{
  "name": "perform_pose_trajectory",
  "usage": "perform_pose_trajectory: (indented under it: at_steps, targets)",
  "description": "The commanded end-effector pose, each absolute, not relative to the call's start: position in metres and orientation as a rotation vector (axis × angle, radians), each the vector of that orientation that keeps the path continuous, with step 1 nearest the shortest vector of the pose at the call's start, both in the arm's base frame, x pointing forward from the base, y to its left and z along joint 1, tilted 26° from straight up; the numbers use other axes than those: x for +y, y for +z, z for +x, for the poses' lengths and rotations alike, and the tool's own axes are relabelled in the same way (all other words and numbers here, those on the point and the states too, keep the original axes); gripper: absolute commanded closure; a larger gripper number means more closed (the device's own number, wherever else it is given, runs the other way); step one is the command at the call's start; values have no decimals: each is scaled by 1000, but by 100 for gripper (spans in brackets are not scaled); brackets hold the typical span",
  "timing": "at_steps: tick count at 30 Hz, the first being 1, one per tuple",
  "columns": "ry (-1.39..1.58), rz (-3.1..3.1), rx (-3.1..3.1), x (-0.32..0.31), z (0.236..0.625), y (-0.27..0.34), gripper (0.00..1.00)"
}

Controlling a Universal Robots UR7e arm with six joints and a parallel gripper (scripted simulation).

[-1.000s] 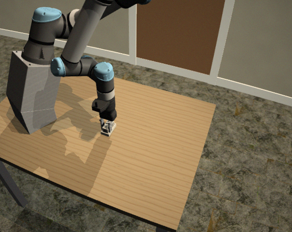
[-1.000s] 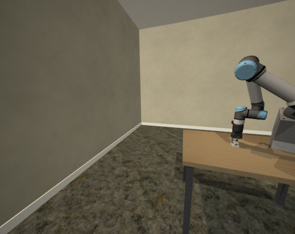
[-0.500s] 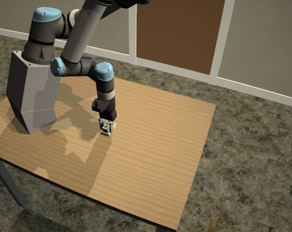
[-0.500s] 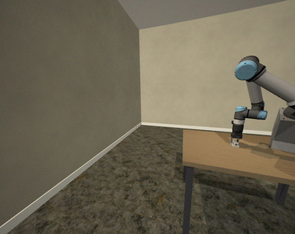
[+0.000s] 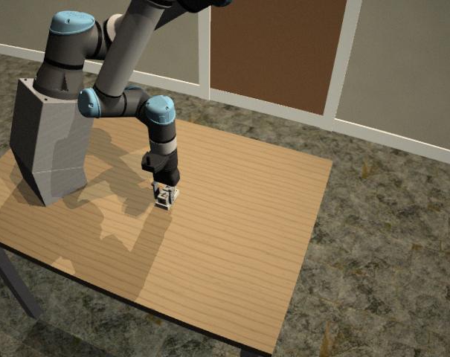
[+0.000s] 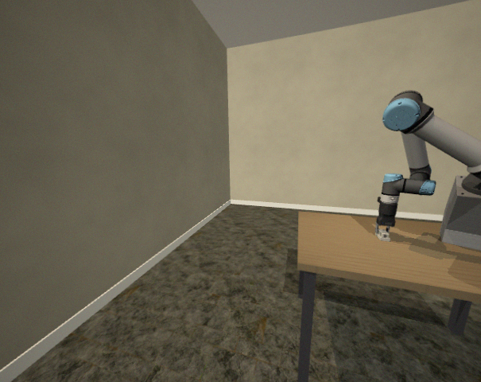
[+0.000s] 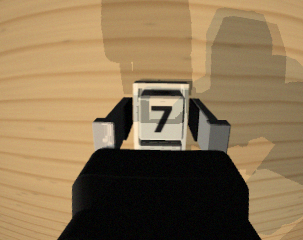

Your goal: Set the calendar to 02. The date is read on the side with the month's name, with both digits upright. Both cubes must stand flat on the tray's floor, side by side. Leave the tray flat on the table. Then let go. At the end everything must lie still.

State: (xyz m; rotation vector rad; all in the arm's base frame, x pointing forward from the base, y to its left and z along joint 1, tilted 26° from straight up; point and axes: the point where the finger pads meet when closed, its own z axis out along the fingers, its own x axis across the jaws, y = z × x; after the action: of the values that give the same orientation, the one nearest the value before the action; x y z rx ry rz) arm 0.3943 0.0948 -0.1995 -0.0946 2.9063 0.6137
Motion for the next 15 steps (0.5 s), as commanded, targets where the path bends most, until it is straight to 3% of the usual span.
perform_pose_trajectory:
  at_steps: [1, 15]
  targets:
    - [613, -94, 2905, 94, 394, -197, 10]
    - [613, -94, 2905, 82, 390, -171, 10]
